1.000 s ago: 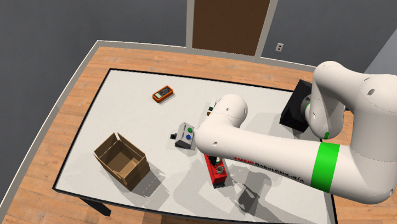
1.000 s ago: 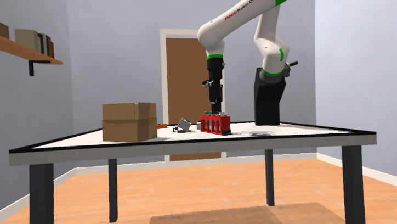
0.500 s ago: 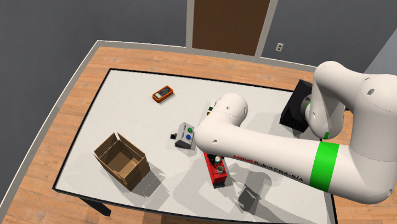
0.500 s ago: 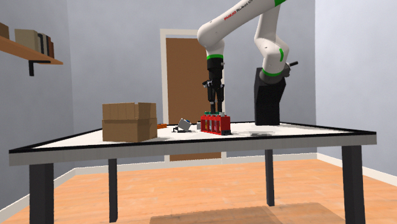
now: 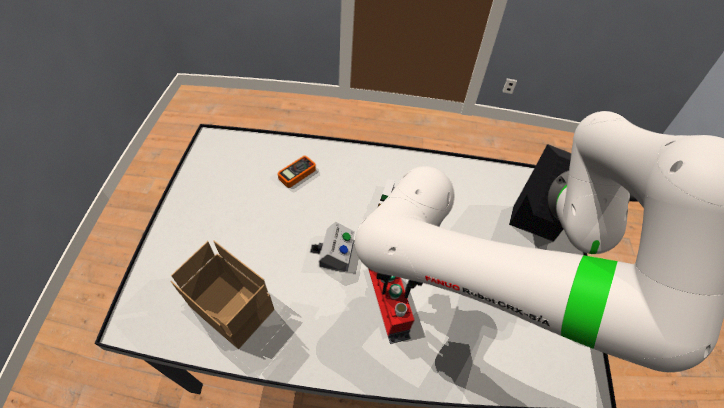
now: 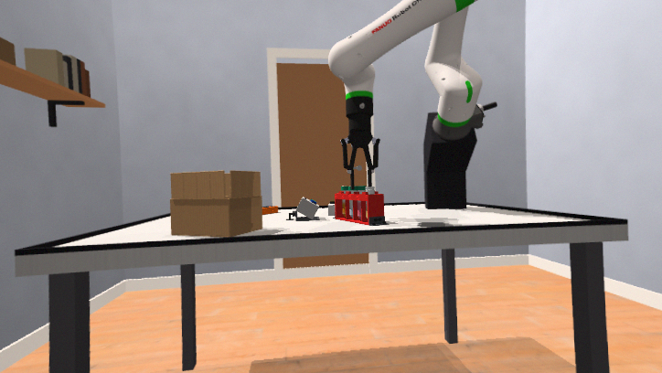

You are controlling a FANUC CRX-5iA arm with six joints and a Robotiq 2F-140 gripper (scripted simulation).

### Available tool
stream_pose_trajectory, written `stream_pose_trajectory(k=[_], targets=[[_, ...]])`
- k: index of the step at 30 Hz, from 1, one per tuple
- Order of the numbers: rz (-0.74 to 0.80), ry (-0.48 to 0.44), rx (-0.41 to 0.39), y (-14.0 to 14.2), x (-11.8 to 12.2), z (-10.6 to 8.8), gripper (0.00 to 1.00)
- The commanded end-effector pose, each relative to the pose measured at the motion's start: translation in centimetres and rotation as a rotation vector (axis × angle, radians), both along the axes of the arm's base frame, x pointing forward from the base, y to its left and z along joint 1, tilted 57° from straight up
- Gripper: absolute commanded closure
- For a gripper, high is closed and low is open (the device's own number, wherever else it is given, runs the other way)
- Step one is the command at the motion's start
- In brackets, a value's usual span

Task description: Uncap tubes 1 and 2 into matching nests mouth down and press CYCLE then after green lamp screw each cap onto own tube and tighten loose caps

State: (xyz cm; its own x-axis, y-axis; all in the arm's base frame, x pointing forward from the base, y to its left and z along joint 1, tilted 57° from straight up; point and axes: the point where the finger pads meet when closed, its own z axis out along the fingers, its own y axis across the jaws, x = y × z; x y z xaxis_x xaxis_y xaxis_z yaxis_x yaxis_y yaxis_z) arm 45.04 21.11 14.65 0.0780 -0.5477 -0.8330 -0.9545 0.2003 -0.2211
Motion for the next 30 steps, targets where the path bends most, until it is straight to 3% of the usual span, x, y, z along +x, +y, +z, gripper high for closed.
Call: stream_pose_trajectory(k=[1,5,6,20,29,30], targets=[[-0.066,0.117,0.002,-0.08,0.06,0.05,0.59],[-0.066,0.117,0.002,-0.07,0.07,0.06,0.59],[-0.066,0.117,0.002,-0.07,0.07,0.06,0.7],[-0.066,0.117,0.002,-0.07,0.07,0.06,0.7],[0.17,-0.245,-0.126,-0.07,0.07,0.07,0.7],[0.17,-0.245,-0.126,-0.07,0.07,0.07,0.7]])
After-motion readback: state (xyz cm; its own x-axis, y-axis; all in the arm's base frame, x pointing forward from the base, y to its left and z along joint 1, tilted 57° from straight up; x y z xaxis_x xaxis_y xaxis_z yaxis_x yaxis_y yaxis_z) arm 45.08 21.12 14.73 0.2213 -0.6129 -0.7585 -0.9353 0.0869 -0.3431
